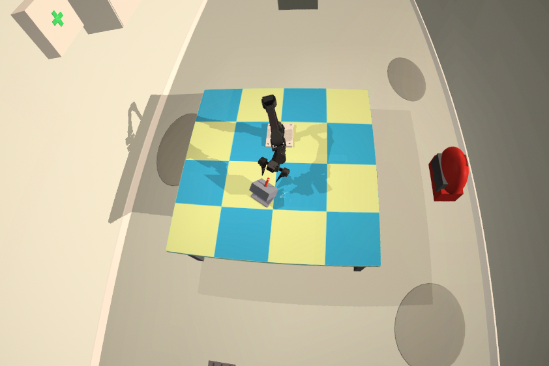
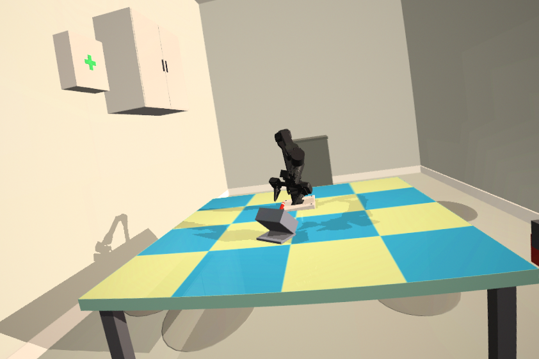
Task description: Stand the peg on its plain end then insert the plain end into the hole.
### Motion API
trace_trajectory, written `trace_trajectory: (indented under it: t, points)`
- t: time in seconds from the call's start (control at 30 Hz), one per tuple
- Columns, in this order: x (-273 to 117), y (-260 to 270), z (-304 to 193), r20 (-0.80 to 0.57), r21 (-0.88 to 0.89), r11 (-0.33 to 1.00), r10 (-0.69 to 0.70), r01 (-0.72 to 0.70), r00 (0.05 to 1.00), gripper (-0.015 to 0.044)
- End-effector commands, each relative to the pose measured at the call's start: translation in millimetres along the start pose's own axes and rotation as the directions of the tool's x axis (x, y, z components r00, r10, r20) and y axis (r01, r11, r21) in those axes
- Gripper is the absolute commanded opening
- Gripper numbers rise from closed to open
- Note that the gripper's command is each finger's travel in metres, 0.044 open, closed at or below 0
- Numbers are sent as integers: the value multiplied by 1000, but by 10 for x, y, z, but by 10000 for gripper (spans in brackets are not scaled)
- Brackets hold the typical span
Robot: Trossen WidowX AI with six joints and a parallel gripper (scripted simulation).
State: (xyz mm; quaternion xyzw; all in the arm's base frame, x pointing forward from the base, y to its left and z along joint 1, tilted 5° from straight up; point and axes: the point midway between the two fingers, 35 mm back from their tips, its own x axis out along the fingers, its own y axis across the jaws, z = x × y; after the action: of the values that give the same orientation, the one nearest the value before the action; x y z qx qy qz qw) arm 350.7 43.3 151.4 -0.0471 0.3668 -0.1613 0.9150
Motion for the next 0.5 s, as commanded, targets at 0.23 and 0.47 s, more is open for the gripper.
trace_trajectory:
  t: [0.23, 0.47]
  points:
    - [-223, 17, 16, 3, 3, 1000, -1, 1, 1000, 440]
    - [-360, 25, 8, 2, 2, 1000, 1, -1, 1000, 440]
